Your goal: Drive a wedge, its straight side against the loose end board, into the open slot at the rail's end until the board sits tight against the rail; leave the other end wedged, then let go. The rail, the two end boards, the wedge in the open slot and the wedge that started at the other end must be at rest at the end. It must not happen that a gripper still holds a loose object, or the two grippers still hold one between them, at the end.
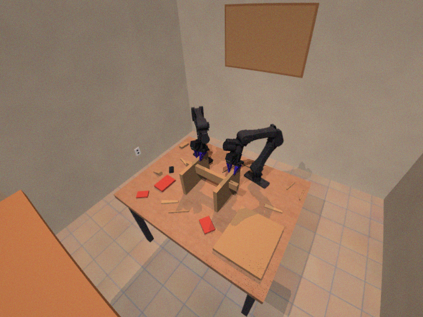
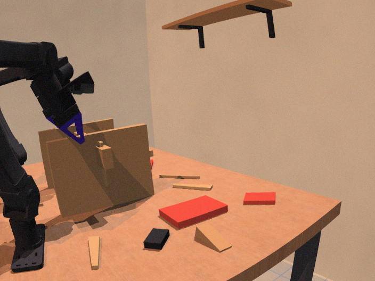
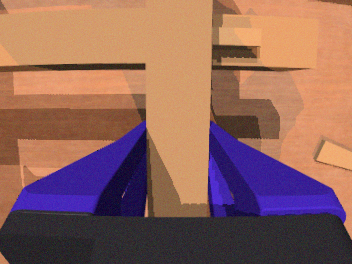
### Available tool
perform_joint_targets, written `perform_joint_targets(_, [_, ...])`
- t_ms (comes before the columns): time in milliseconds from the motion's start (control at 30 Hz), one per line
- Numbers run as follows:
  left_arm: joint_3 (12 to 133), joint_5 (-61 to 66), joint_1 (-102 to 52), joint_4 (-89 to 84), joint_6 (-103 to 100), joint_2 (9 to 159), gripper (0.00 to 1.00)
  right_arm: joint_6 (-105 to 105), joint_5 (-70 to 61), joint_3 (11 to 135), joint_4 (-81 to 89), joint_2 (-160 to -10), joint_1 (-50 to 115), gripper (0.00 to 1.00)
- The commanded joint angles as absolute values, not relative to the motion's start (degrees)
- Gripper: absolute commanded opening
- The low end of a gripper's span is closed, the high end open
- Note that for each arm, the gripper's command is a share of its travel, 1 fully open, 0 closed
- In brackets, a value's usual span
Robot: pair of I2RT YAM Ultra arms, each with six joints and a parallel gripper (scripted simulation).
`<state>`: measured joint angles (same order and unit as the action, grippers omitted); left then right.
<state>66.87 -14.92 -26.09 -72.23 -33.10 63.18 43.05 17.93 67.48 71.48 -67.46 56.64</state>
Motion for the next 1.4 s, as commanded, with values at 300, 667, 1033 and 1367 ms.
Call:
perform_joint_targets(300, [80.4,-15.4,-26.2,-82.4,-32.8,67.2,0.4,42.6,18.7,69.0,69.9,-65.6,56.0,0.0])
perform_joint_targets(667, [85.4,-15.4,-26.1,-85.4,-32.9,68.3,0.4,42.6,18.7,69.0,69.9,-65.6,56.0,0.0])
perform_joint_targets(1033, [85.2,-15.4,-26.0,-85.3,-32.9,67.1,0.4,42.6,18.7,69.0,69.9,-65.6,56.0,0.39])
perform_joint_targets(1367, [85.2,-15.4,-26.0,-85.3,-32.9,67.1,0.4,42.6,18.7,69.0,69.9,-65.6,56.0,0.39])
